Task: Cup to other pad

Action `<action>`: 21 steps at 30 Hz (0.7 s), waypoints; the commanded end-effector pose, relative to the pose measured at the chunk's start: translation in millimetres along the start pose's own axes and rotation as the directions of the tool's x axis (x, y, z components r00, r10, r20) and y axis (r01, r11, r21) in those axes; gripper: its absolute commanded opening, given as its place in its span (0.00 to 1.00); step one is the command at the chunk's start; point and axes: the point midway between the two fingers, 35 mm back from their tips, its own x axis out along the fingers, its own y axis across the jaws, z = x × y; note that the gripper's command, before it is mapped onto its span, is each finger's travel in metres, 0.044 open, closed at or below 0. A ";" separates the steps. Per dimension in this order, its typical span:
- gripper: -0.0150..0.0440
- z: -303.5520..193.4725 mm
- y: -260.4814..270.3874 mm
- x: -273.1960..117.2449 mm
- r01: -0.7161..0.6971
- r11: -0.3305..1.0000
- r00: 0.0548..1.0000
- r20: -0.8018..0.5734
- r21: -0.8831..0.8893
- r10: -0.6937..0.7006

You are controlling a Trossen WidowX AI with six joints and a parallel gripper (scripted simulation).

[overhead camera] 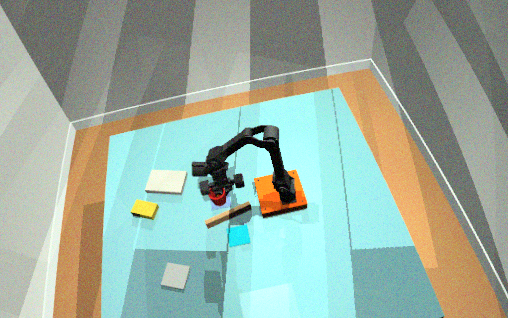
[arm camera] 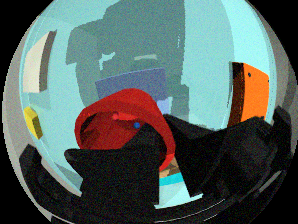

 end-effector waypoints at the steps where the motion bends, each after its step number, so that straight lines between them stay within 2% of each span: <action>1: 0.25 0.1 -0.1 0.0 0.001 1.000 1.000 0.000 0.000 -0.001; 8: 0.25 0.3 1.0 -7.9 0.001 1.000 1.000 0.000 0.000 -0.001; 21: 0.25 -0.5 1.8 -52.4 0.002 1.000 1.000 0.003 -0.004 -0.002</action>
